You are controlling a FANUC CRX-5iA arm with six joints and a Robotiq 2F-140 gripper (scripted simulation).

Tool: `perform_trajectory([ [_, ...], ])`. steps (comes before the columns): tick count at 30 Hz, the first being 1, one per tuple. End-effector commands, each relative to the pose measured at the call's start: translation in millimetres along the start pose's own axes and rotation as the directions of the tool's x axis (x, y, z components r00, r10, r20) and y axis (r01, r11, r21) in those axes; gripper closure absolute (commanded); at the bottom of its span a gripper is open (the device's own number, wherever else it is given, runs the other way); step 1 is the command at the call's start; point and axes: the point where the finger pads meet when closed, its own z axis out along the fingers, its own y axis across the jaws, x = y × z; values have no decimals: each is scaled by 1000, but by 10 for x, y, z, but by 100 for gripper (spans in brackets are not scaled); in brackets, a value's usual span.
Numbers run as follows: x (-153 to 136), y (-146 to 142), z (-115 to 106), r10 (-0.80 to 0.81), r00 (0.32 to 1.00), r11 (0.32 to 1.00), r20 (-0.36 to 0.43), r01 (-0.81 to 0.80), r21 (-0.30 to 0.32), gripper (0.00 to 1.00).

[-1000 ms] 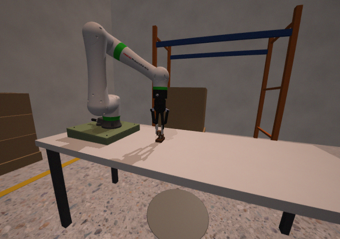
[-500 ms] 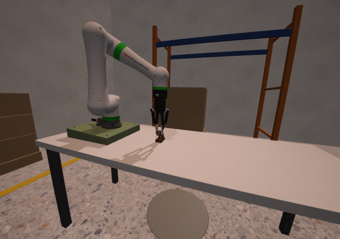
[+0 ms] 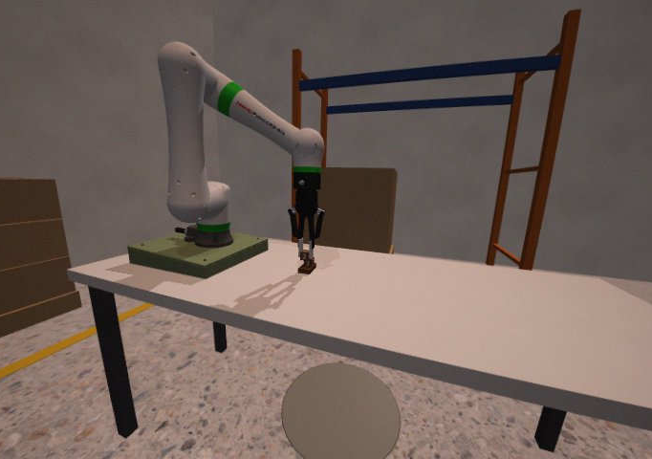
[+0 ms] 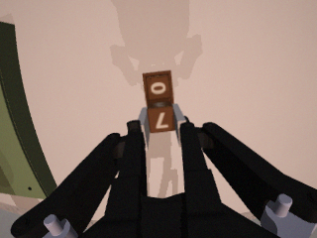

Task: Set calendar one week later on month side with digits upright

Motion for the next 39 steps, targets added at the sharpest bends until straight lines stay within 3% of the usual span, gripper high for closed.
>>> perform_trajectory([
  [1, 0, 2, -1, 0, 1000, 1000, 0, 0, 0, 83],
  [39, 0, 2, 211, 0, 1000, 1000, 0, 0, 0, 83],
])
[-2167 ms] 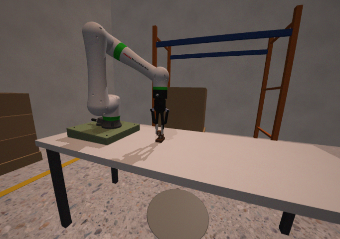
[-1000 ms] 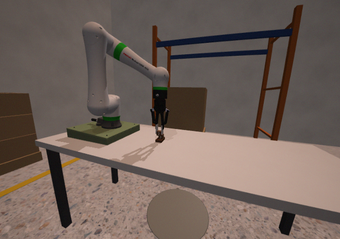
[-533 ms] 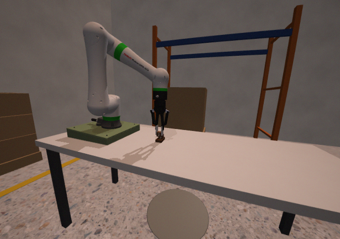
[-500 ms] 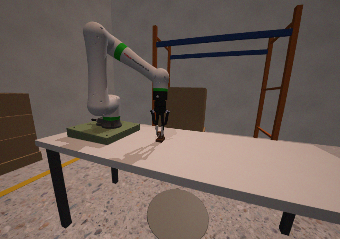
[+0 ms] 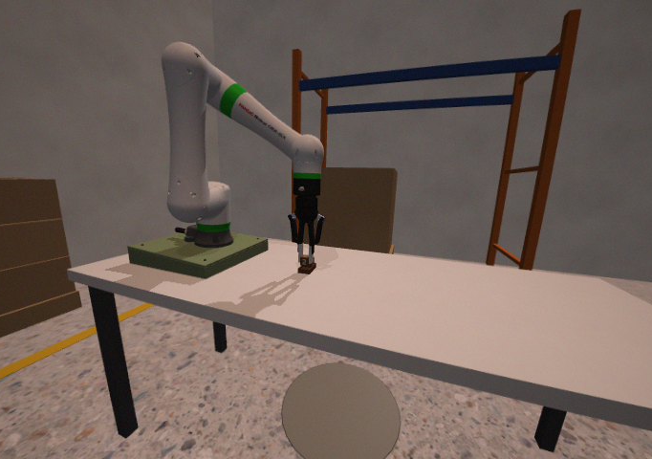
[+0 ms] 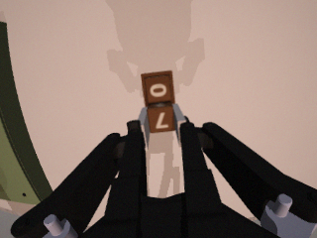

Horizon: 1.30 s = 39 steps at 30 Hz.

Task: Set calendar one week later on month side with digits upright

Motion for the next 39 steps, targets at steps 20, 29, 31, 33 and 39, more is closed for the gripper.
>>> perform_trajectory([
  [20, 0, 2, 58, 0, 1000, 1000, 0, 0, 0, 83],
  [29, 0, 2, 58, 0, 1000, 1000, 0, 0, 0, 83],
  [31, 0, 2, 58, 0, 1000, 1000, 0, 0, 0, 83],
  [33, 0, 2, 58, 0, 1000, 1000, 0, 0, 0, 83],
  [39, 0, 2, 59, 0, 1000, 1000, 0, 0, 0, 83],
])
